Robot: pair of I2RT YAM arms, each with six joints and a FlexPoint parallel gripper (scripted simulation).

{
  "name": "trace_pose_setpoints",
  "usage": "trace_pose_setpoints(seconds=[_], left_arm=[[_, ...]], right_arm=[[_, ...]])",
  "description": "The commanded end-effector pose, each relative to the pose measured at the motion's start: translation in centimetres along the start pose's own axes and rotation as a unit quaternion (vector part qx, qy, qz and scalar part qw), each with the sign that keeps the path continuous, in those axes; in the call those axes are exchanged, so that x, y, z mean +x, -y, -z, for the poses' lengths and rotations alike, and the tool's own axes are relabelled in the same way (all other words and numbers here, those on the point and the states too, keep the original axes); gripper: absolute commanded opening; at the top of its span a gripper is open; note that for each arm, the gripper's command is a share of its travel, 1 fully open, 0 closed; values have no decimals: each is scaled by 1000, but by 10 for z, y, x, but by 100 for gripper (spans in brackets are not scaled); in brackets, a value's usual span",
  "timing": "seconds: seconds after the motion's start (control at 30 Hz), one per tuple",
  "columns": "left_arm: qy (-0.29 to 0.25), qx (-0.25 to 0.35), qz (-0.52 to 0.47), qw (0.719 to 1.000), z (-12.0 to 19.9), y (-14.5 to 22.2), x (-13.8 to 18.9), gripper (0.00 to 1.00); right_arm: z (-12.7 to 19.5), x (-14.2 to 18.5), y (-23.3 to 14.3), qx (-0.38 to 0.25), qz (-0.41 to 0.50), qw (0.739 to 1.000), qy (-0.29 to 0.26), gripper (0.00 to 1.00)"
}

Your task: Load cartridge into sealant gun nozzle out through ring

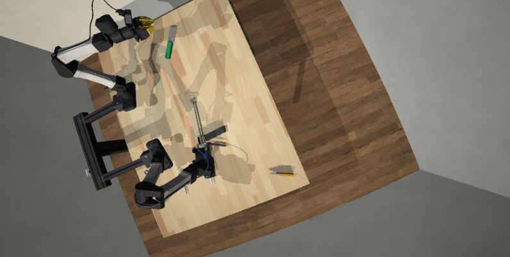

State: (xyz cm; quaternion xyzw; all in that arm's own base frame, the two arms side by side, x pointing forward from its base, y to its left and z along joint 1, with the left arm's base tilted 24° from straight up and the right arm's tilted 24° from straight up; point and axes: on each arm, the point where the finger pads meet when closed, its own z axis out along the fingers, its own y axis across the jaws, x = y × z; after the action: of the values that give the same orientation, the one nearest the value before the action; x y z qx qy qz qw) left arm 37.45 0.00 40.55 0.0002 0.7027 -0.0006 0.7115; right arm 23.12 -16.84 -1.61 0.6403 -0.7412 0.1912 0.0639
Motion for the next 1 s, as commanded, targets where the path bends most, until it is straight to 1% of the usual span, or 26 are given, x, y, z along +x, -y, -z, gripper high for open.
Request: trace_pose_setpoints(seconds=[0.0, 0.13, 0.23, 0.33, 0.43, 0.53, 0.63, 0.67, 0.7, 0.83, 0.9, 0.97], left_arm=[[24, 6, 1, 1000, -1, 6, -21, 53], [24, 6, 1, 1000, -1, 6, -21, 53], [24, 6, 1, 1000, -1, 6, -21, 53], [24, 6, 1, 1000, -1, 6, -21, 53], [24, 6, 1, 1000, -1, 6, -21, 53], [24, 6, 1, 1000, -1, 6, -21, 53], [24, 6, 1, 1000, -1, 6, -21, 53], [24, 6, 1, 1000, -1, 6, -21, 53], [24, 6, 1, 1000, -1, 6, -21, 53], [24, 6, 1, 1000, -1, 6, -21, 53], [24, 6, 1, 1000, -1, 6, -21, 53], [24, 6, 1, 1000, -1, 6, -21, 53]], right_arm=[[-4, -6, -6, -10, 6, 1000, 8, 74], [-4, -6, -6, -10, 6, 1000, 8, 74], [11, 2, 7, 6, 1, 1000, -5, 74], [19, 5, 10, 16, -2, 1000, -9, 74], [15, 5, 7, 13, -5, 1000, -7, 74], [6, -2, -9, -14, 1, 1000, 1, 74], [4, -2, -6, -13, 1, 1000, 0, 74], [8, -2, -1, -6, 4, 1000, -1, 74], [20, -3, -4, -17, 4, 1000, 2, 74], [49, 2, -2, -7, -1, 1000, -3, 74], [56, 3, 1, -1, -1, 1000, -4, 74], [56, 3, 1, -1, -1, 1000, -4, 74]])
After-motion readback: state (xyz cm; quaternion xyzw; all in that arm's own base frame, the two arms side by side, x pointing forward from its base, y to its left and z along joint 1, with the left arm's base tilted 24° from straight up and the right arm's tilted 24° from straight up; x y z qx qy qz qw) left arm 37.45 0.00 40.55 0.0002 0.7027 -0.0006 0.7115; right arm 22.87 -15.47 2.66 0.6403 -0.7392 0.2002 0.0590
